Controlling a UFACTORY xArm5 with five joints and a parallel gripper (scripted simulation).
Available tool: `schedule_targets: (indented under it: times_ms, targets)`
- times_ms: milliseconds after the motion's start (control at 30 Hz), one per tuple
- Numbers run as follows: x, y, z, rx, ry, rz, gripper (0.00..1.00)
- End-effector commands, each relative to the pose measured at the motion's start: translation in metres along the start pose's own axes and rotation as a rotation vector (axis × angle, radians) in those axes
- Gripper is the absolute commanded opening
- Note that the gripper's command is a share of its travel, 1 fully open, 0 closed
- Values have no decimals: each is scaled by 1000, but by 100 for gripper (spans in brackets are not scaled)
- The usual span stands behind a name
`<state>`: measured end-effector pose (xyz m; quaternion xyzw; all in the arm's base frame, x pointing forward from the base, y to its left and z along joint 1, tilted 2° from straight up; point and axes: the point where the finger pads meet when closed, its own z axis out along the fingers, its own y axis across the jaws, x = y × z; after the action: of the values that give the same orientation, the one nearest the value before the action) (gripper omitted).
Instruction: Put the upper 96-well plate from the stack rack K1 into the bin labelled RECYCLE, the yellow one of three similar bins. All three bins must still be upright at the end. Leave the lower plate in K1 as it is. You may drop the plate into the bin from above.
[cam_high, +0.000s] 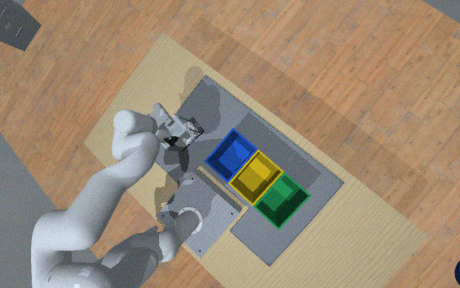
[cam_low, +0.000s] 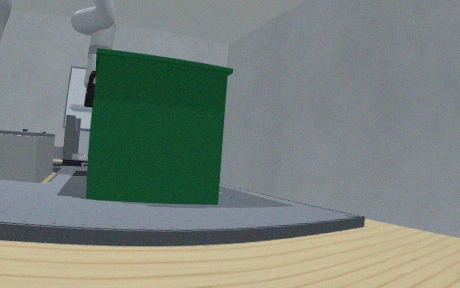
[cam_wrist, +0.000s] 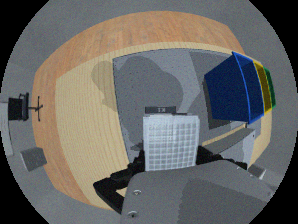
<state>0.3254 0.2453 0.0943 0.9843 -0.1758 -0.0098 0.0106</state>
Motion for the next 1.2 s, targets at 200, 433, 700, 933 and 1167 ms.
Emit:
schedule_targets:
  times_ms: [200, 433, 700, 933, 1167]
  targets:
    - [1, -1, -16, 3, 2, 0, 0]
    - [1, -1, -28, 3, 2, 0, 0]
    - [0, -1, -38, 3, 2, 0, 0]
    - [0, -1, -49, 3, 2, 0, 0]
    - [0, -1, -58, 3, 2, 0, 0]
